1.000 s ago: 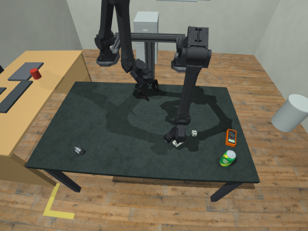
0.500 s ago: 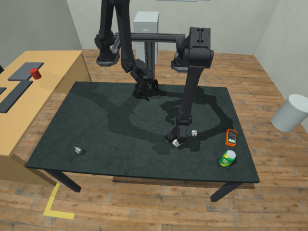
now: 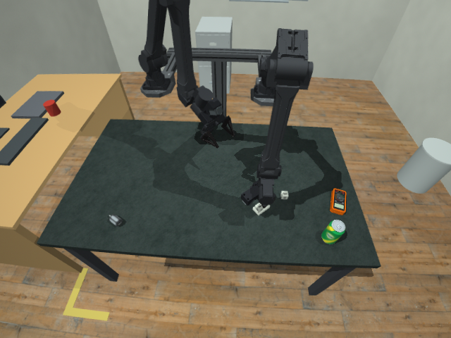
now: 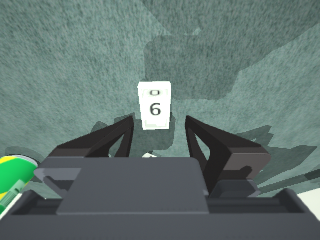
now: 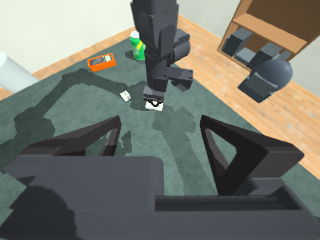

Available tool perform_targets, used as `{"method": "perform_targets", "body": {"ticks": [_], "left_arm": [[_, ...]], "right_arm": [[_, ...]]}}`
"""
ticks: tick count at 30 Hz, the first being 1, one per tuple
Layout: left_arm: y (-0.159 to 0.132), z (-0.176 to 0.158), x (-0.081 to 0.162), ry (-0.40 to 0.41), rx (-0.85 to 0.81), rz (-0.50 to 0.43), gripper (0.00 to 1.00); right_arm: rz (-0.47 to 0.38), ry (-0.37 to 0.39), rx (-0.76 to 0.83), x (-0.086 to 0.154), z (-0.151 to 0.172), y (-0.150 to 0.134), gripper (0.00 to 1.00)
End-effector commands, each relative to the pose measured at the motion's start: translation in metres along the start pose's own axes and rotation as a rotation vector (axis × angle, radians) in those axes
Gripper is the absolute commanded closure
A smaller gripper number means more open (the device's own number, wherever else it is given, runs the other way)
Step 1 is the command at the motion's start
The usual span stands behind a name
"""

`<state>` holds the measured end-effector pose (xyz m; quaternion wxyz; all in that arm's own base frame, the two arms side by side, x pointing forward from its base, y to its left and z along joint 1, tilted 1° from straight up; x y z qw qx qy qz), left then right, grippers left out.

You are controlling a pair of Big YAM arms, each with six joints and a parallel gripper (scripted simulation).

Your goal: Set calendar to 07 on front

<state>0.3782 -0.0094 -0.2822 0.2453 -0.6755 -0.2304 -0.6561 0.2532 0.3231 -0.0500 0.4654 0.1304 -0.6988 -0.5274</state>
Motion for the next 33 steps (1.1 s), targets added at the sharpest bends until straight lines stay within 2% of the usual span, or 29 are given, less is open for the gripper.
{"method": "perform_targets", "body": {"ticks": [1,7,9,10,15,18,19,20,24,30,33], "left_arm": [[0.01,-0.005,0.017,0.017,-0.002,-0.018,0.36],[0.004,-0.008,0.058,0.007,0.01,-0.008,0.36],[0.004,0.001,0.07,0.016,0.01,-0.017,0.36],[0.002,0.0,0.061,0.013,0.01,-0.013,0.36],[0.006,0.0,0.05,0.01,-0.001,-0.011,0.36],[0.004,-0.002,0.05,0.007,-0.001,-0.008,0.36],[0.004,-0.002,0.05,0.007,0.021,-0.009,0.47],[0.004,-0.001,0.05,0.009,0.041,-0.007,0.47],[-0.011,0.007,0.047,0.047,0.216,0.018,0.47],[-0.038,0.022,0.041,0.147,0.504,0.089,0.47],[-0.048,0.024,0.039,0.169,0.595,0.106,0.47]], "right_arm": [[0.008,-0.001,-0.003,0.001,-0.001,-0.003,0.0],[0.008,-0.001,-0.003,0.001,-0.001,-0.003,0.0],[0.008,-0.001,-0.003,0.001,-0.001,-0.003,0.0],[0.008,-0.001,-0.003,0.001,-0.001,-0.003,0.0],[0.008,-0.001,-0.003,0.001,-0.001,-0.003,0.0],[0.008,-0.001,-0.003,0.001,-0.001,-0.003,0.0],[0.008,-0.001,-0.003,0.001,-0.001,-0.003,0.0],[0.029,0.0,-0.011,0.0,0.0,-0.012,0.0],[0.037,0.041,0.011,-0.011,0.019,-0.009,0.0],[0.019,0.106,0.048,-0.03,0.053,0.005,0.0],[0.035,0.12,0.058,-0.035,0.061,-0.001,0.0]]}}
Point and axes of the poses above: on each arm, the point where the finger pads meet when closed, its own x axis back along the fingers, its own z axis across the jaws, y = z × x, the point moved 5 cm from there along x, back along the fingers
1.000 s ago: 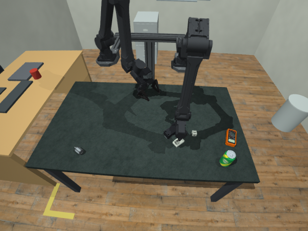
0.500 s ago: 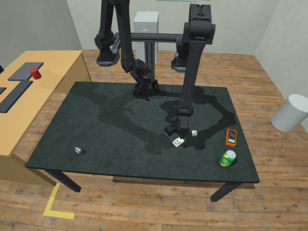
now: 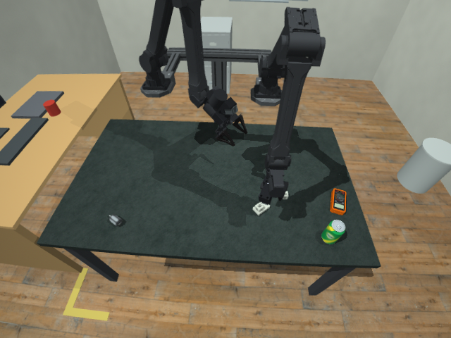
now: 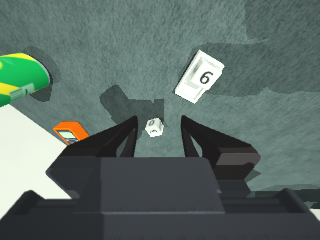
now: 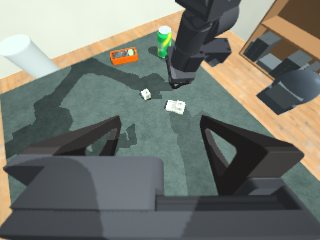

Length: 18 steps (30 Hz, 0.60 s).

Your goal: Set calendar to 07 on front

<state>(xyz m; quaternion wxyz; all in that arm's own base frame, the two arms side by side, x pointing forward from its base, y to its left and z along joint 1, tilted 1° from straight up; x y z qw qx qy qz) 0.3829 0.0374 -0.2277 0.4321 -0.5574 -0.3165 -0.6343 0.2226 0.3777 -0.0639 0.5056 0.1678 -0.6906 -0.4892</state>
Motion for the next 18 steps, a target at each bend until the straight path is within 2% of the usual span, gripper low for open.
{"method": "perform_targets", "body": {"ticks": [1,9,13,16,18], "left_arm": [[-0.015,-0.005,-0.015,-0.002,0.155,0.034,0.47],[-0.039,0.016,-0.028,0.078,0.543,0.07,0.47],[-0.051,0.023,-0.034,0.1,0.726,0.073,0.47],[-0.057,0.027,-0.038,0.11,0.865,0.068,0.47],[-0.057,0.027,-0.038,0.11,0.865,0.068,0.47]], "right_arm": [[0.011,0.007,-0.011,-0.007,0.003,-0.002,0.0],[-0.008,0.053,0.017,-0.021,0.028,0.013,0.0],[0.01,0.067,0.027,-0.026,0.036,0.006,0.0],[-0.003,0.069,0.027,-0.028,0.037,0.013,0.0],[-0.003,0.069,0.027,-0.028,0.037,0.013,0.0]]}}
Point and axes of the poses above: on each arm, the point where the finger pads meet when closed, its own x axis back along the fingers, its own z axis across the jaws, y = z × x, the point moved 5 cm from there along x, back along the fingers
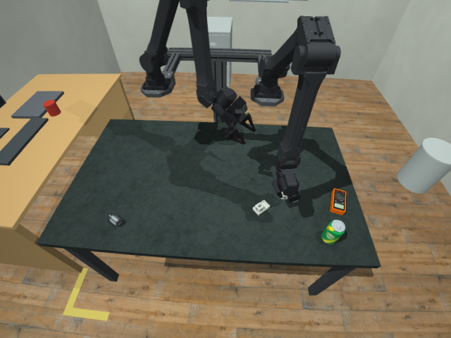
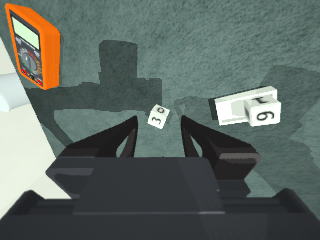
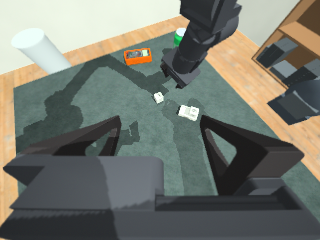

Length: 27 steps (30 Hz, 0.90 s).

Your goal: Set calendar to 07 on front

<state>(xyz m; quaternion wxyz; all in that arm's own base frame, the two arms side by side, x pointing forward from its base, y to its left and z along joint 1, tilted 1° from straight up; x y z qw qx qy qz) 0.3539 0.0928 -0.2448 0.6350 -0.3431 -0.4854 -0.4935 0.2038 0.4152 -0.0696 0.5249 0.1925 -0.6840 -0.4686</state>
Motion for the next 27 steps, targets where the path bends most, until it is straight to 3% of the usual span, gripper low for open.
{"method": "perform_targets", "body": {"ticks": [1,15,18,27], "left_arm": [[-0.009,-0.002,-0.011,0.01,0.173,0.008,0.47],[-0.027,0.023,-0.037,-0.069,0.848,0.072,0.47],[-0.028,0.02,-0.037,-0.078,0.884,0.076,0.47],[-0.047,0.028,-0.055,-0.186,1.274,0.199,0.47]], "right_arm": [[-0.023,0.004,-0.014,-0.006,0.001,0.009,0.0],[-0.017,0.01,-0.01,-0.01,0.004,0.01,0.0],[-0.017,0.01,-0.01,-0.01,0.004,0.01,0.0],[-0.022,0.009,0.001,-0.007,0.004,0.01,0.0]]}}
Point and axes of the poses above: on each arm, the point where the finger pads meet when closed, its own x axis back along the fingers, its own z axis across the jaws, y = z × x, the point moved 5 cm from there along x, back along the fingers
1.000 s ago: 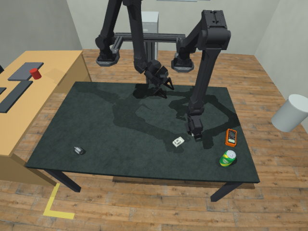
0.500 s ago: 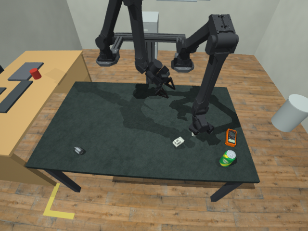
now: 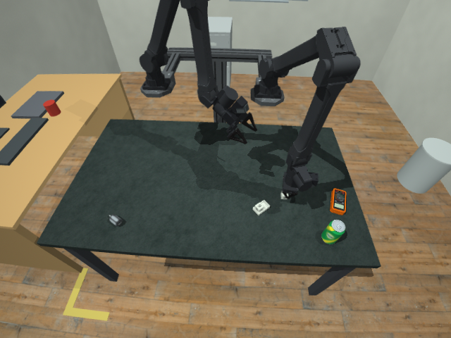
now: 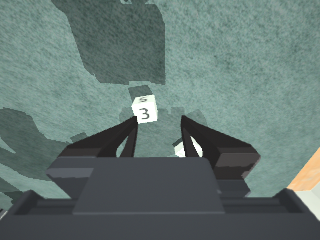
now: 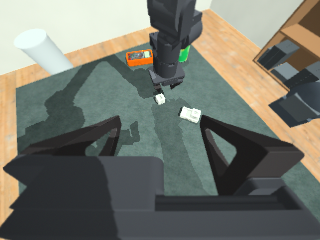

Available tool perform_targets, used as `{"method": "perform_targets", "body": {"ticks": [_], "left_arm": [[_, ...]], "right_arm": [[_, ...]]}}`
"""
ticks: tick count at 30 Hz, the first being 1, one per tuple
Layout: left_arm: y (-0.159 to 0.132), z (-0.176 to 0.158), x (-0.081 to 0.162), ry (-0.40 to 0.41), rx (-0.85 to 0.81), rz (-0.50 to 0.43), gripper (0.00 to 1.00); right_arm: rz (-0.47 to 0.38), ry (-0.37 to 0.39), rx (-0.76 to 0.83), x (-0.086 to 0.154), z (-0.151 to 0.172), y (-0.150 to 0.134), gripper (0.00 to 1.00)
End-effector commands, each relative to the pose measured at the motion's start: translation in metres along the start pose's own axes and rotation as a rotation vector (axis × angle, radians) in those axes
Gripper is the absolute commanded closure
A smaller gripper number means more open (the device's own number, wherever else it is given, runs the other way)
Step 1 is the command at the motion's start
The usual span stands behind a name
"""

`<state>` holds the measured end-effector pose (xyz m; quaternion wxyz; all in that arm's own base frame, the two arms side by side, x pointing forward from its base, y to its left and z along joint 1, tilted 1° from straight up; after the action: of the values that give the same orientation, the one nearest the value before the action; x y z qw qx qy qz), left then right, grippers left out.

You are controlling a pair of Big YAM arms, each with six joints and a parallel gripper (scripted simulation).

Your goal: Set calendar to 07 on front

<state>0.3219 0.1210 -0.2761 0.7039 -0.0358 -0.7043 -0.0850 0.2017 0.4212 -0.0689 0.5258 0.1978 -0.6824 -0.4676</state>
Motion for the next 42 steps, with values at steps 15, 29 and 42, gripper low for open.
{"method": "perform_targets", "body": {"ticks": [15,29,42], "left_arm": [[-0.012,0.021,-0.024,-0.001,0.167,0.06,0.47],[-0.013,0.024,-0.042,-0.001,0.178,0.06,0.47],[-0.013,0.024,-0.047,-0.001,0.178,0.06,0.47]], "right_arm": [[-0.016,0.0,-0.004,-0.003,0.0,0.007,0.0],[-0.016,0.0,-0.004,-0.003,0.0,0.007,0.0],[-0.016,0.0,-0.004,-0.003,0.0,0.007,0.0]]}}
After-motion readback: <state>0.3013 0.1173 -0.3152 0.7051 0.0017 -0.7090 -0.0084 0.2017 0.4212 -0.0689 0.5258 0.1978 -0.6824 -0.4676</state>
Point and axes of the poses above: on each arm, the point where the finger pads meet when closed, its own x axis back along the fingers, its own z axis across the jaws, y = z × x, the point moved 5 cm from there along x, back along the fingers
